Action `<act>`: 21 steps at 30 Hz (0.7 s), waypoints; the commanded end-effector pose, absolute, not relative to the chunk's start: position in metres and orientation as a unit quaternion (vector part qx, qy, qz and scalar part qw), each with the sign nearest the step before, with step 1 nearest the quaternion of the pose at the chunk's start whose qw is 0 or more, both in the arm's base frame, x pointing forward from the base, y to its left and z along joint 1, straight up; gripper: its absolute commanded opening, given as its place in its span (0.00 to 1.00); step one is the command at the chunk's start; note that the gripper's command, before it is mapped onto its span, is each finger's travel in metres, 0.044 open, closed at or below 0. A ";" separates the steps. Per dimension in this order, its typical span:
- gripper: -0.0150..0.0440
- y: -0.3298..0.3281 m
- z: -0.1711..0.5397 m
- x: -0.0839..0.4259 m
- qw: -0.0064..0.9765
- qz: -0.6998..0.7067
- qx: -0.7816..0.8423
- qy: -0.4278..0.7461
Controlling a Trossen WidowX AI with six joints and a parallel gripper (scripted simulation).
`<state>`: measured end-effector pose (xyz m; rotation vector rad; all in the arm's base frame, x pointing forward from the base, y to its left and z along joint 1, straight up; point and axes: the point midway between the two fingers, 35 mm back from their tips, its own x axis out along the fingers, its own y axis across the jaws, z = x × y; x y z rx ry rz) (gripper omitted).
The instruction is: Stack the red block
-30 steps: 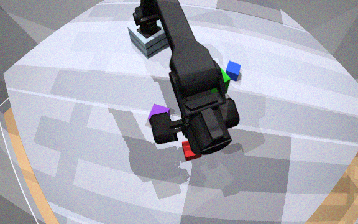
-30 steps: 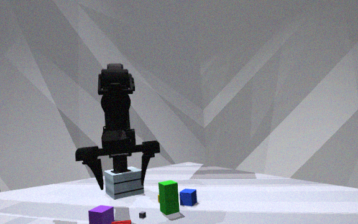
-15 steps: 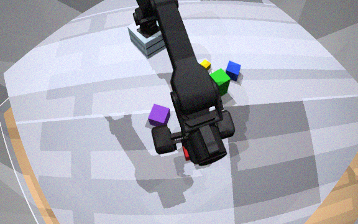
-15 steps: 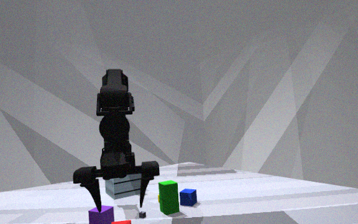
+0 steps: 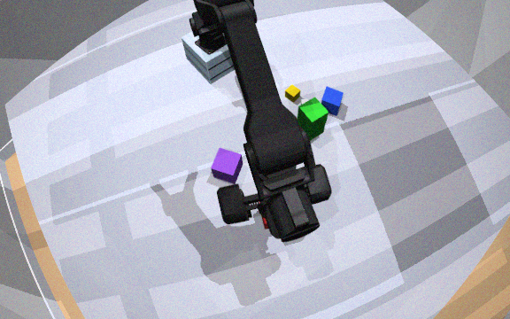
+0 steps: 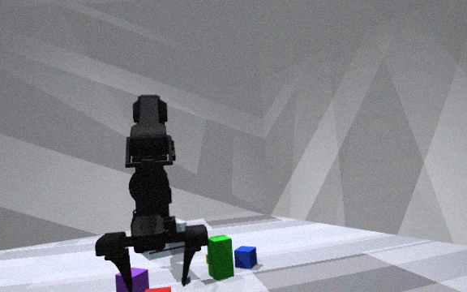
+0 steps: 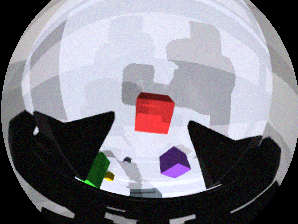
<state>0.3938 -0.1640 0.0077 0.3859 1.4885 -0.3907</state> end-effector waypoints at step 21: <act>1.00 -0.165 -0.035 0.393 0.699 -0.175 0.171 0.672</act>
